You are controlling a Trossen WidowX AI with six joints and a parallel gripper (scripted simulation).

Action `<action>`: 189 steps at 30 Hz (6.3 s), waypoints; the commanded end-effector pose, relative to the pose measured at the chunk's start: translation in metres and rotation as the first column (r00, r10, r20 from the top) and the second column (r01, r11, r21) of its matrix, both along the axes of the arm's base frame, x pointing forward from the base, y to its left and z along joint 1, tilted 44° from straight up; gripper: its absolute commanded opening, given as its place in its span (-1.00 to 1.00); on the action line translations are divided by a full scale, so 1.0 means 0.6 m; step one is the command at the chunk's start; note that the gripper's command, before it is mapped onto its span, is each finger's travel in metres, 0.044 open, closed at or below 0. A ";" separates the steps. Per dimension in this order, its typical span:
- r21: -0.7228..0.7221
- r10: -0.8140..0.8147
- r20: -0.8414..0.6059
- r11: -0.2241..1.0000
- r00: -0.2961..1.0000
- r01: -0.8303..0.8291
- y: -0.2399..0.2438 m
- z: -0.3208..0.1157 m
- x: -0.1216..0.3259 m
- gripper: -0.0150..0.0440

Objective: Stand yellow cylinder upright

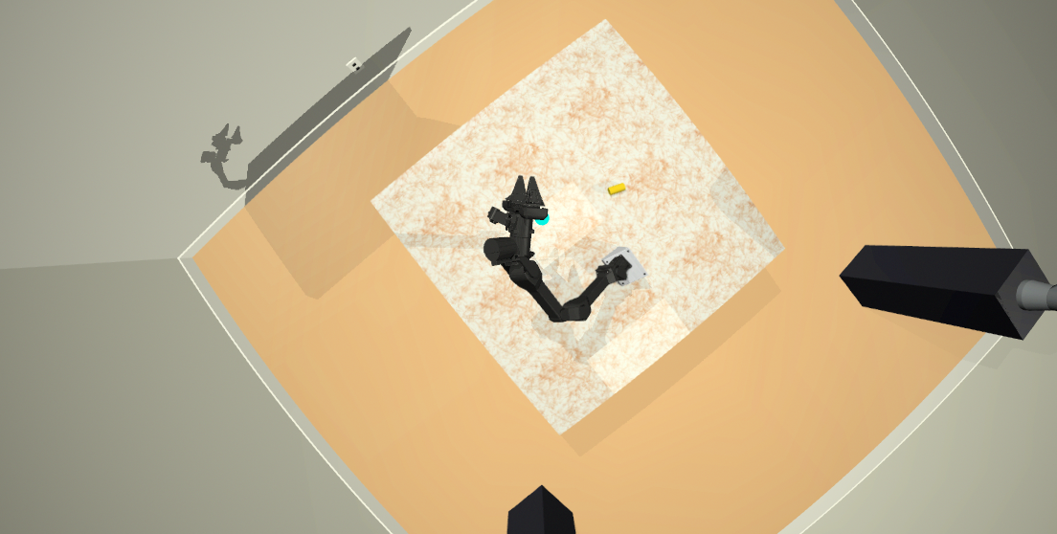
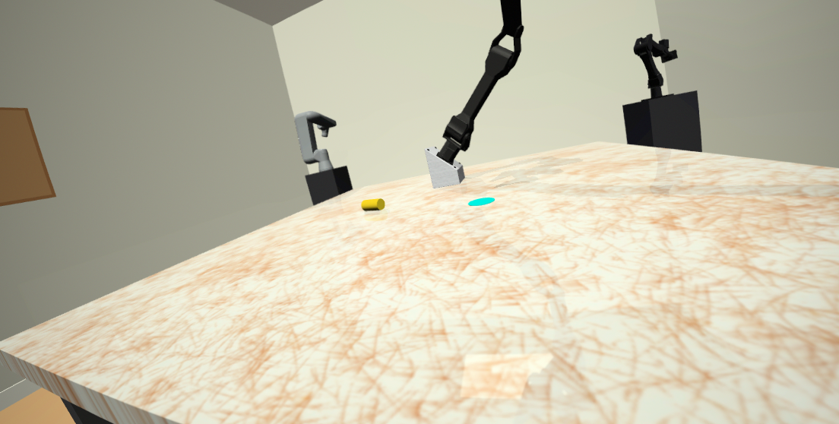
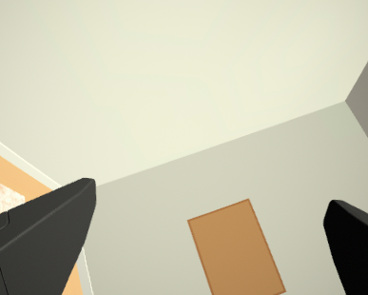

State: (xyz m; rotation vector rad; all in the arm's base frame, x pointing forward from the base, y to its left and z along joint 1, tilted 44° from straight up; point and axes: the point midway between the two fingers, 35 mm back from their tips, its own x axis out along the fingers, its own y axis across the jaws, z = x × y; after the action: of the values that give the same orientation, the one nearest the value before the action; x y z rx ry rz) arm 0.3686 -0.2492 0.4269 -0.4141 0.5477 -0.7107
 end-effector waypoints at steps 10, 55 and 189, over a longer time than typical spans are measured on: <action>0.057 0.142 -0.349 0.990 0.926 -0.131 -0.051 -0.166 0.026 0.56; 0.760 0.991 0.021 -0.104 -0.135 -0.642 0.067 -0.807 -0.241 0.56; 0.997 0.815 -0.032 0.070 0.578 -0.044 0.223 -0.590 -0.084 -0.14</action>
State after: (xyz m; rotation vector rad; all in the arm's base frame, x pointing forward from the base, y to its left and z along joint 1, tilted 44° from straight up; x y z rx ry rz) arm 0.3142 -0.1211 0.0633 0.4049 1.3071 0.6620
